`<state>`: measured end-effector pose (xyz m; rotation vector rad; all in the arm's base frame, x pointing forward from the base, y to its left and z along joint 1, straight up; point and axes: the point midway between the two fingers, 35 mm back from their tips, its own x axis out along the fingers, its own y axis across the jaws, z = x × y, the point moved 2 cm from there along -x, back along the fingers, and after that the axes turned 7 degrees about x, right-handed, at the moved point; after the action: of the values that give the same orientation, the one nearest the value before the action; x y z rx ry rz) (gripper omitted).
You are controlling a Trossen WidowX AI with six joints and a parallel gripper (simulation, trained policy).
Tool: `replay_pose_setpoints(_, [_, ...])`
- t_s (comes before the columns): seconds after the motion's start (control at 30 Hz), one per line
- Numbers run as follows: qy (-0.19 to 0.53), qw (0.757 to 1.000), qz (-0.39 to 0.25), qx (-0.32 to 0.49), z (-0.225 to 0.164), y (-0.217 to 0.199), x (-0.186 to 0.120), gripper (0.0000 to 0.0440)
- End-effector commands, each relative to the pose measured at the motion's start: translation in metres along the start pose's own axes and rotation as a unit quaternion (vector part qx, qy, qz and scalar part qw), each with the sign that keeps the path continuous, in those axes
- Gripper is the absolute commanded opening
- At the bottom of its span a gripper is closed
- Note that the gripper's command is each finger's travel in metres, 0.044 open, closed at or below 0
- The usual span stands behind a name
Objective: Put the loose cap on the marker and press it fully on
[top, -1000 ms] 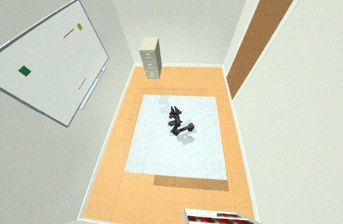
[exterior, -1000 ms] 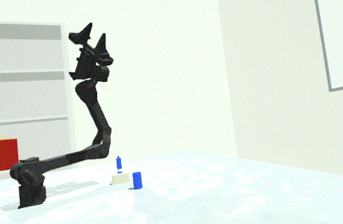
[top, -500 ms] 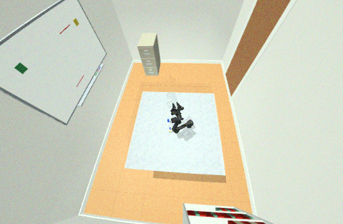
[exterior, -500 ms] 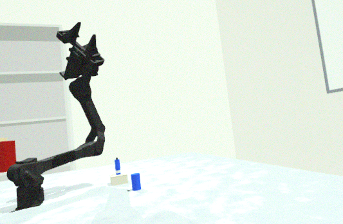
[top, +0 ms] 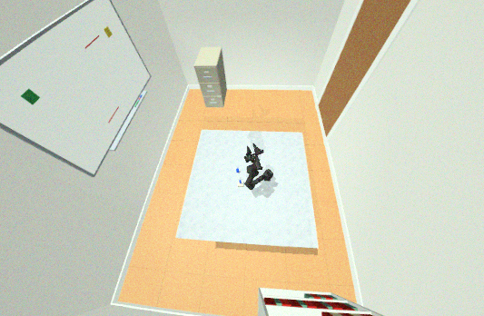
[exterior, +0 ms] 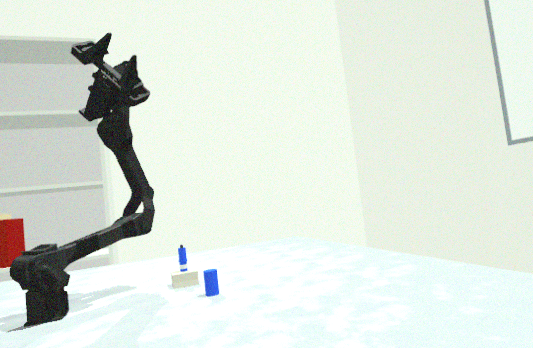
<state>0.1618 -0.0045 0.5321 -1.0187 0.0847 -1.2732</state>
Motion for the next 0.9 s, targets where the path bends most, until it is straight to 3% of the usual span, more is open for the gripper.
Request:
replay_pose_setpoints(0.0, [0.007,1.0,0.017,0.01,-0.005,-0.004,0.0,0.0334])
replay_pose_setpoints(0.87, [0.035,0.987,0.13,0.085,-0.048,-0.022,0.003,0.0332])
